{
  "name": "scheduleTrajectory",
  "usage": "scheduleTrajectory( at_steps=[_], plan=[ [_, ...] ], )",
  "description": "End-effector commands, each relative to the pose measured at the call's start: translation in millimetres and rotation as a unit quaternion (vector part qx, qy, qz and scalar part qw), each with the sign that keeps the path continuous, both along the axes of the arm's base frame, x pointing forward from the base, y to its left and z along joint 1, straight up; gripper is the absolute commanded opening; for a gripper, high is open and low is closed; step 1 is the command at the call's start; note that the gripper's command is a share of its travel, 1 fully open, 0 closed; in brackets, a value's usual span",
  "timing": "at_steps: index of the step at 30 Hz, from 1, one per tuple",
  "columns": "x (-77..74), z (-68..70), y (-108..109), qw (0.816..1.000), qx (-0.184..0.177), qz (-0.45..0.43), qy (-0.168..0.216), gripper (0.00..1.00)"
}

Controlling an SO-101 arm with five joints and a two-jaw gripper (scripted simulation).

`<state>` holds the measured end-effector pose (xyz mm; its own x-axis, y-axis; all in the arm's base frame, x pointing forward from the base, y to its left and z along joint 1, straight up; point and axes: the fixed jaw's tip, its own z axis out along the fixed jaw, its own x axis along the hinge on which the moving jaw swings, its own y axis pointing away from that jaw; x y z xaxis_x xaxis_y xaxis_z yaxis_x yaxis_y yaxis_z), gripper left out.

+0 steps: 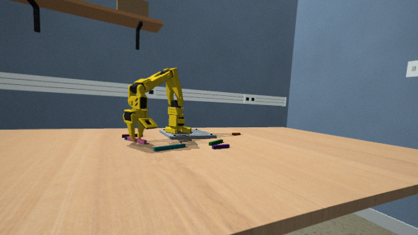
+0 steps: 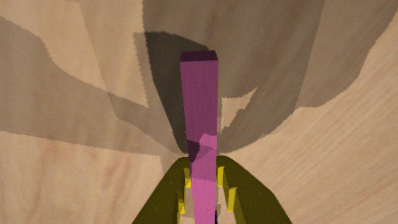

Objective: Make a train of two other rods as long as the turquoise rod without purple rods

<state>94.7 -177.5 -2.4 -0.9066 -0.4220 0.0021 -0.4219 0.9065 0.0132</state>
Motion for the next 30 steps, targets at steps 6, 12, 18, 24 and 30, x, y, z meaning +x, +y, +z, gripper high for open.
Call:
scheduleTrajectory(
  at_steps=[6,12,18,24,30],
  plan=[
    [1.3,3.0,-4.9,1.0,-0.006,0.002,-0.004,0.0],
    [1.3,3.0,-4.9,1.0,-0.006,0.002,-0.004,0.0],
    [1.3,3.0,-4.9,1.0,-0.006,0.002,-0.004,0.0],
    [1.3,3.0,-4.9,1.0,-0.006,0.002,-0.004,0.02],
    [1.3,3.0,-4.9,1.0,-0.006,0.002,-0.004,0.05]
  ],
)
